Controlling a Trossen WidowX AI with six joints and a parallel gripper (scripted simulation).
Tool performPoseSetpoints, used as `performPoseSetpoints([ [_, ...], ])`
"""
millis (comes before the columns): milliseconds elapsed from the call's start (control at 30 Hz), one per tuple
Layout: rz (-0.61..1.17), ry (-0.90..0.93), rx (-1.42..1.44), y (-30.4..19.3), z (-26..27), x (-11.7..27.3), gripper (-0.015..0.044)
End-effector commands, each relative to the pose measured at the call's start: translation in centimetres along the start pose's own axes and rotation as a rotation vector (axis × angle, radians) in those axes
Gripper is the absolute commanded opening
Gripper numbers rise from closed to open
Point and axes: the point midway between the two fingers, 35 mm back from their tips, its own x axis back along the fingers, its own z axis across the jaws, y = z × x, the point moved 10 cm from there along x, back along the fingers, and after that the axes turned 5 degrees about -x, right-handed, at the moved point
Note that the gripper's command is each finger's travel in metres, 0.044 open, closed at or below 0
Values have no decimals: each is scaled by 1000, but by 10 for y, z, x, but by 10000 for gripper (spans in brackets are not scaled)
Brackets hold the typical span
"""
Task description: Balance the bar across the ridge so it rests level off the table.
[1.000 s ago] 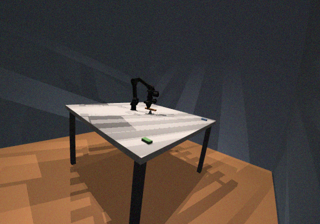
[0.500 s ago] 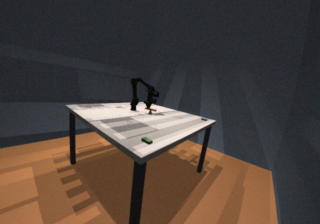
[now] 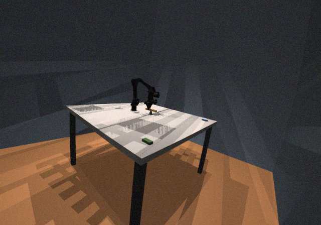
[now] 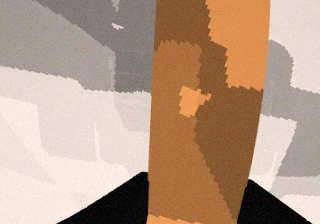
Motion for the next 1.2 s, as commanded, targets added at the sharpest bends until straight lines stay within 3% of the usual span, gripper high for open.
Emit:
performPoseSetpoints([
  [0, -1, 0, -5, 0, 0, -1, 0],
  [1167, -1, 0, -5, 0, 0, -4, 0],
])
